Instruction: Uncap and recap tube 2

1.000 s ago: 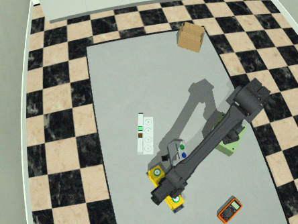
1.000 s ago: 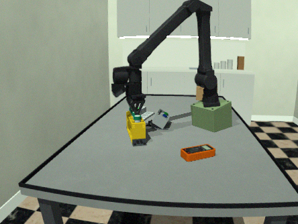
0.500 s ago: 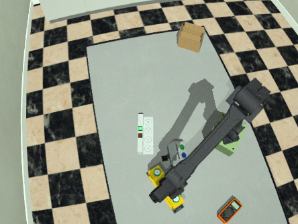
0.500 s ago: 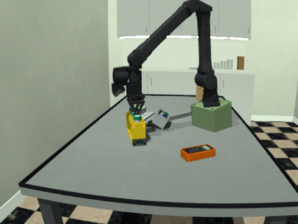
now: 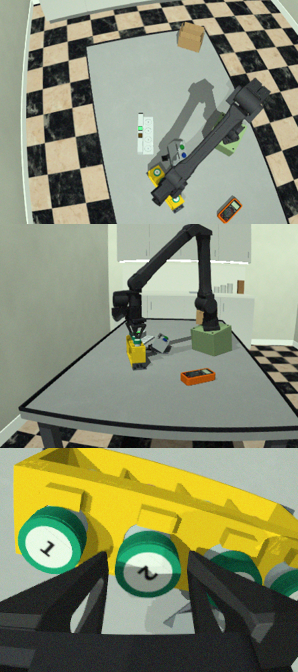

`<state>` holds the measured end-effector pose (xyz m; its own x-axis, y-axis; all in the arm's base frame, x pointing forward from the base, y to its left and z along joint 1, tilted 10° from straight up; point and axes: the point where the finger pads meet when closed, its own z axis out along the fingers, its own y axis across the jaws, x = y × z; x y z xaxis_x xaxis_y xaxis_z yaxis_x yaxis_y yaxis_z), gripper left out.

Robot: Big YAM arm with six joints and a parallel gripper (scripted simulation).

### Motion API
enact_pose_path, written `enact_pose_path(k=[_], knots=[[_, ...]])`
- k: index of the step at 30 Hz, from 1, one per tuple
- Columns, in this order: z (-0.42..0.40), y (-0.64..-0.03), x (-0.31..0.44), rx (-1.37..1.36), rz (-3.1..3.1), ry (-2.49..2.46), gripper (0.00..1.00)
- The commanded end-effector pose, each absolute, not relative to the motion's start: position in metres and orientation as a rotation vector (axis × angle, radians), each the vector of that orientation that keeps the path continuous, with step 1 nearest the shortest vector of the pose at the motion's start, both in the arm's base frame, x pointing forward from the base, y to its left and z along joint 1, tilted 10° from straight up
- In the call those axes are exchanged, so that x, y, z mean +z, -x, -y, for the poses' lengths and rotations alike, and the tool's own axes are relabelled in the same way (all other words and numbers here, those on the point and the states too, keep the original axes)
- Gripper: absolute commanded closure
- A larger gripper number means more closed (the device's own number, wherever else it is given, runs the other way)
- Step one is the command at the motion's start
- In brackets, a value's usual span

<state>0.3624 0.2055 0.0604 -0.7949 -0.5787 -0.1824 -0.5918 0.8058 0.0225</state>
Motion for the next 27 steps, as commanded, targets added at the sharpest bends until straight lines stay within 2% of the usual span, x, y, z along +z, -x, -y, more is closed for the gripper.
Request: enact_pose_path(k=[1,4,10,11,27], knots=[[-0.206,-0.362,0.053,0.098,-2.756,1.130,0.51],[-0.206,-0.362,0.053,0.084,-2.680,1.292,0.51],[-0.208,-0.363,0.054,0.083,-2.669,1.305,0.51],[-0.210,-0.371,0.068,0.085,-2.651,1.274,1.00],[-0.208,-0.363,0.054,0.094,-2.727,1.186,1.00]])
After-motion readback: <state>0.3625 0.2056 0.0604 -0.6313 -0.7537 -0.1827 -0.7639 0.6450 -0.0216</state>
